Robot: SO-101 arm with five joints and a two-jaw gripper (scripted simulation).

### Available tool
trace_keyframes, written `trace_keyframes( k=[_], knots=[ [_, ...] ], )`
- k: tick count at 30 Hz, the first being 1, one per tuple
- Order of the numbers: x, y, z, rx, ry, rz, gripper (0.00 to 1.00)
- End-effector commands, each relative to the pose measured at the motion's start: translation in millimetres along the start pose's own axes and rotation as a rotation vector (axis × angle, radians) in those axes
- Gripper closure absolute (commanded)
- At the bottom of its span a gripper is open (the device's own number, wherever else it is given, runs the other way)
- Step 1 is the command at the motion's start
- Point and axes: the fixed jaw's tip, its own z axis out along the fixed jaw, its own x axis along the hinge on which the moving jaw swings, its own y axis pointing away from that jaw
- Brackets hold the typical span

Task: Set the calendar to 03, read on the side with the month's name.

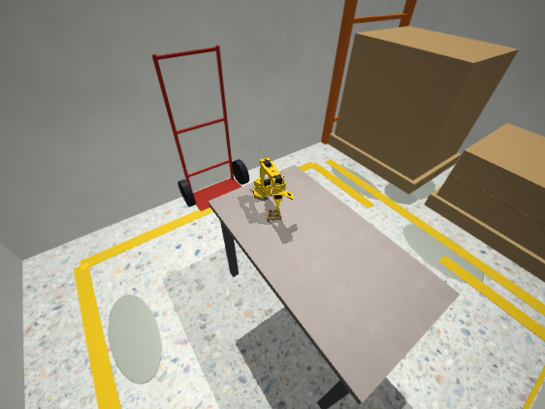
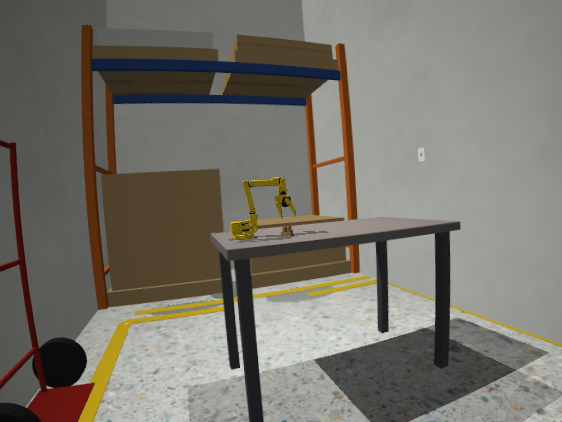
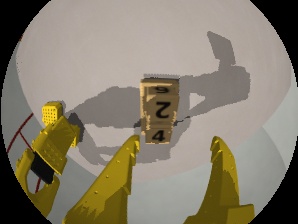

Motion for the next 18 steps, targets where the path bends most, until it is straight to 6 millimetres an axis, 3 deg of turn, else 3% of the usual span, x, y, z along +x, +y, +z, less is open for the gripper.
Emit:
trace_keyframes(
  k=[1,8,18],
  knots=[
    [-3.0,-1.9,-10.3,0.059,-0.022,0.031,0.64],
    [-4.9,1.0,-14.7,0.084,-0.036,0.111,0.64],
    [-10.4,11.2,-27.8,0.156,-0.100,0.378,0.64]
  ],
)
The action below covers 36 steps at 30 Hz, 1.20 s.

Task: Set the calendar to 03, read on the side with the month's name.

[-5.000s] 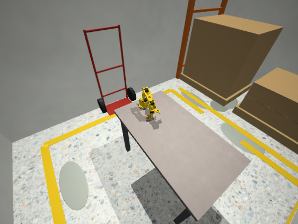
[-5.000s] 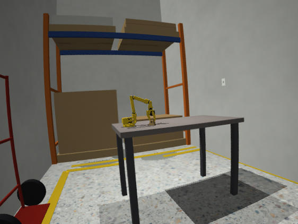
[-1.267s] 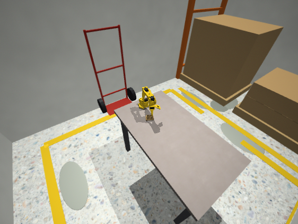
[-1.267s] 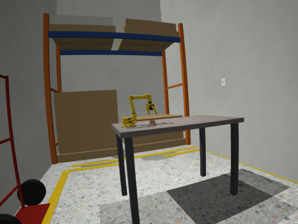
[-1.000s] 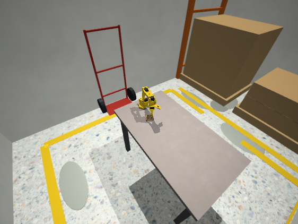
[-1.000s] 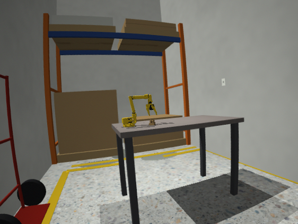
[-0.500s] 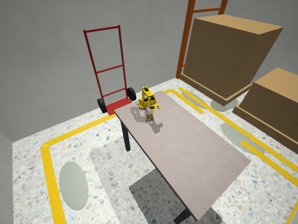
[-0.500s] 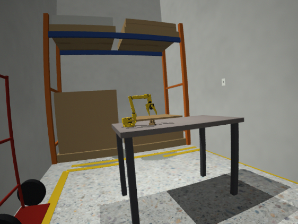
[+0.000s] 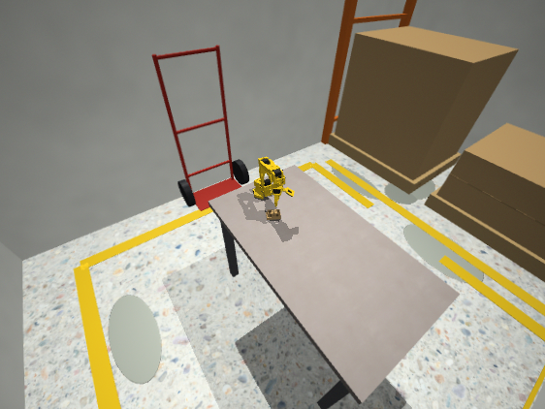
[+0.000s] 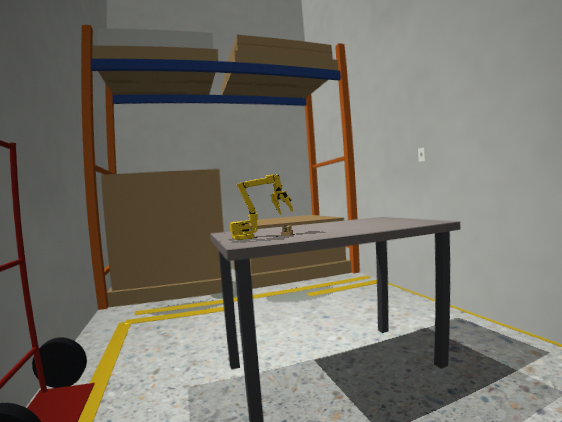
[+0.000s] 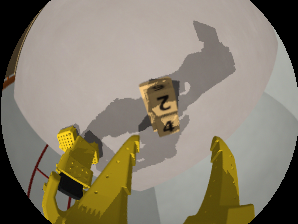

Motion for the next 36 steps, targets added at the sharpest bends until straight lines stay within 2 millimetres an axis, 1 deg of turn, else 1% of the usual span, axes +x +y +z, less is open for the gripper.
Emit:
trace_keyframes(
  k=[1,4,6,14,21,23,30,36],
  knots=[
    [-3.2,3.5,-12.0,0.061,-0.059,0.120,0.64],
    [-3.9,7.2,-16.5,0.080,-0.089,0.218,0.64],
    [-3.9,7.2,-16.5,0.080,-0.089,0.218,0.64],
    [-4.9,16.8,-26.5,0.112,-0.176,0.469,0.64],
    [-5.1,22.6,-32.2,0.120,-0.244,0.634,0.64],
    [-5.1,22.6,-32.2,0.120,-0.244,0.634,0.64],
    [-5.5,25.1,-35.1,0.121,-0.286,0.721,0.64],
    [-5.6,25.7,-35.7,0.121,-0.296,0.741,0.64]
  ],
)
